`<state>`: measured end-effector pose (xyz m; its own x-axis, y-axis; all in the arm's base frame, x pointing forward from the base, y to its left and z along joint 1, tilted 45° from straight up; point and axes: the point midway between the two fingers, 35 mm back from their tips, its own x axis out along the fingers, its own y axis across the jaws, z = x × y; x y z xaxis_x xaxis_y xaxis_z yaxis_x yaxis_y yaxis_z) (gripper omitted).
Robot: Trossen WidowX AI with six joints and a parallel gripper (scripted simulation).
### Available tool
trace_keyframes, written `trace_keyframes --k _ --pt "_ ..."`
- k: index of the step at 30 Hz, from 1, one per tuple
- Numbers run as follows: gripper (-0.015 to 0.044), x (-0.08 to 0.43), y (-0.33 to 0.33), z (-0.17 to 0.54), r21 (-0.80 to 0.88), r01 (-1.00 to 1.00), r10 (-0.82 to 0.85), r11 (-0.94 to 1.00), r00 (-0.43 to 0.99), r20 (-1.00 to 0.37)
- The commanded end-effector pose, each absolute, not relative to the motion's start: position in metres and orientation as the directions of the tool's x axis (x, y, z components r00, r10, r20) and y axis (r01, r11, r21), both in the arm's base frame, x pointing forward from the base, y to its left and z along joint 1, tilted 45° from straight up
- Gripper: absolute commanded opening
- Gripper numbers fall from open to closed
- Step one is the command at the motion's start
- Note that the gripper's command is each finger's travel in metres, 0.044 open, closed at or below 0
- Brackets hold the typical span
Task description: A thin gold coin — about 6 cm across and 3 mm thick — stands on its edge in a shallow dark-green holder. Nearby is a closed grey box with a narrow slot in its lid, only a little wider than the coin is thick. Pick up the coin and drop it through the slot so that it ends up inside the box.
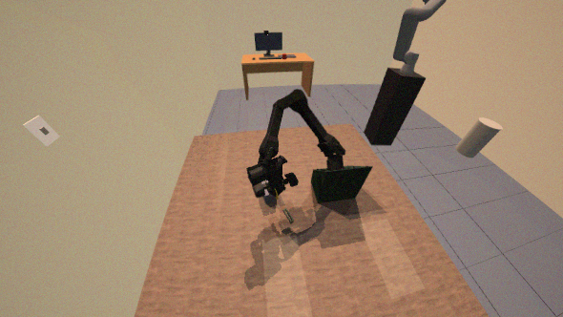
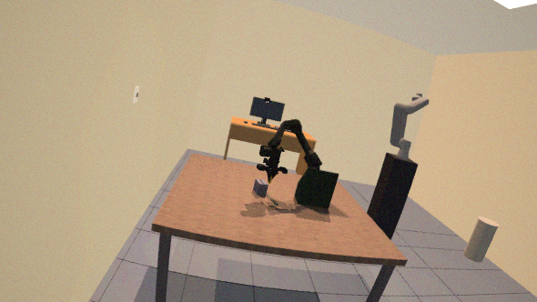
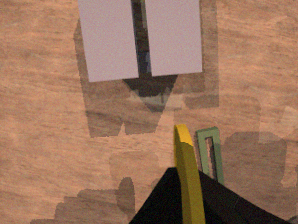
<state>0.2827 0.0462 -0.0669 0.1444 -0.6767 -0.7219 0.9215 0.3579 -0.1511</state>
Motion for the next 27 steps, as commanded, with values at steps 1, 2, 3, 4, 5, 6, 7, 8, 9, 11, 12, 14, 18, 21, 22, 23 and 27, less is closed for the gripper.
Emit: trace_keyframes --k 1,2,3,4,5,6,7,8,9,11,12,14,18,21,22,23,27 --pt "0.0 0.29 0.04 -0.06 -0.153 0.921 -0.68 0.359 0.146 -0.718" --pt "0.0 0.291 0.039 -0.058 -0.153 0.921 -0.681 0.359 0.146 -0.718" --pt "0.0 0.293 0.037 -0.057 -0.153 0.921 -0.681 0.359 0.146 -0.718" --pt "0.0 0.294 0.036 -0.055 -0.153 0.921 -0.681 0.359 0.146 -0.717" --pt "0.0 0.295 0.035 -0.054 -0.153 0.921 -0.681 0.358 0.146 -0.717" --pt "0.0 0.297 0.033 -0.052 -0.153 0.921 -0.682 0.358 0.146 -0.717" --pt "0.0 0.298 0.032 -0.051 -0.153 0.921 -0.682 0.358 0.146 -0.717" --pt "0.0 0.299 0.031 -0.049 -0.153 0.921 -0.682 0.358 0.146 -0.716" --pt "0.0 0.301 0.029 -0.047 -0.153 0.921 -0.683 0.358 0.146 -0.716" --pt "0.0 0.303 0.026 -0.044 -0.153 0.921 -0.684 0.358 0.147 -0.715" --pt "0.0 0.305 0.025 -0.043 -0.153 0.921 -0.684 0.357 0.147 -0.715" --pt "0.0 0.307 0.022 -0.04 -0.153 0.921 -0.685 0.357 0.147 -0.714" --pt "0.0 0.312 0.016 -0.033 -0.154 0.922 -0.687 0.356 0.147 -0.712" --pt "0.0 0.315 0.011 -0.028 -0.154 0.922 -0.689 0.355 0.147 -0.71" --pt "0.0 0.317 0.009 -0.027 -0.154 0.922 -0.69 0.354 0.147 -0.709" --pt "0.0 0.318 0.008 -0.025 -0.154 0.922 -0.69 0.354 0.146 -0.708" --pt "0.0 0.322 0.001 -0.018 -0.155 0.923 -0.694 0.352 0.146 -0.705"
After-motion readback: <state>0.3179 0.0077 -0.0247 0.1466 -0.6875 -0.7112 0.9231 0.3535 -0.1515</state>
